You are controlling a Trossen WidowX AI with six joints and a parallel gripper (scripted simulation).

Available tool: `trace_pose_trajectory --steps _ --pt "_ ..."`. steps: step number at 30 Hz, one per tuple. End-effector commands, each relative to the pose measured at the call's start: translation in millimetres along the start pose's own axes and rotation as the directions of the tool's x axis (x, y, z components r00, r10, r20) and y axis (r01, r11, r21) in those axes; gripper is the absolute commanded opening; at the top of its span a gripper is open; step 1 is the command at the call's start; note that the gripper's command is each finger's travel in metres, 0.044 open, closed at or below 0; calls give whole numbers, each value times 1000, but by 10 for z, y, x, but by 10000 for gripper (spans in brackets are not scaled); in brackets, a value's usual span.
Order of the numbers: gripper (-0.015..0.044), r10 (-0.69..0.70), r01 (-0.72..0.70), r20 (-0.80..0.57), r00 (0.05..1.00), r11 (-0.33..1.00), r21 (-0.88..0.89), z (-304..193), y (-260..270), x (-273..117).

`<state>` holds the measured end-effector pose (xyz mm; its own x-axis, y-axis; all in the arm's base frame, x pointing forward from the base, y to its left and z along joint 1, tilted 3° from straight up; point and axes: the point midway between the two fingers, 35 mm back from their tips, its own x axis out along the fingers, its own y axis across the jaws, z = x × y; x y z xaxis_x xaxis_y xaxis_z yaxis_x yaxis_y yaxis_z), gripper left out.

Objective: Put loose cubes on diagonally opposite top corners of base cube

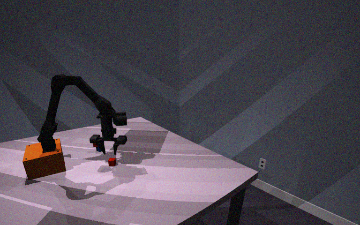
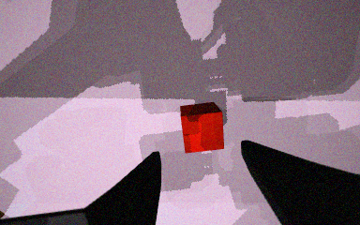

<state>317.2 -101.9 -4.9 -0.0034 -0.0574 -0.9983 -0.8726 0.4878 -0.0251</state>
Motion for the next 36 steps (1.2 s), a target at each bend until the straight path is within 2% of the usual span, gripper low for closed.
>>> trace_pose_trajectory --steps 1,28,34,36 --pt "265 -19 19 0 1000 1000 -3 -2 -35 73" --pt "265 -18 18 0 1000 1000 -3 -4 -38 475" --pt "107 -18 18 0 1000 1000 -3 -4 -38 475" --pt "105 -18 18 0 1000 1000 -3 -4 -38 475"
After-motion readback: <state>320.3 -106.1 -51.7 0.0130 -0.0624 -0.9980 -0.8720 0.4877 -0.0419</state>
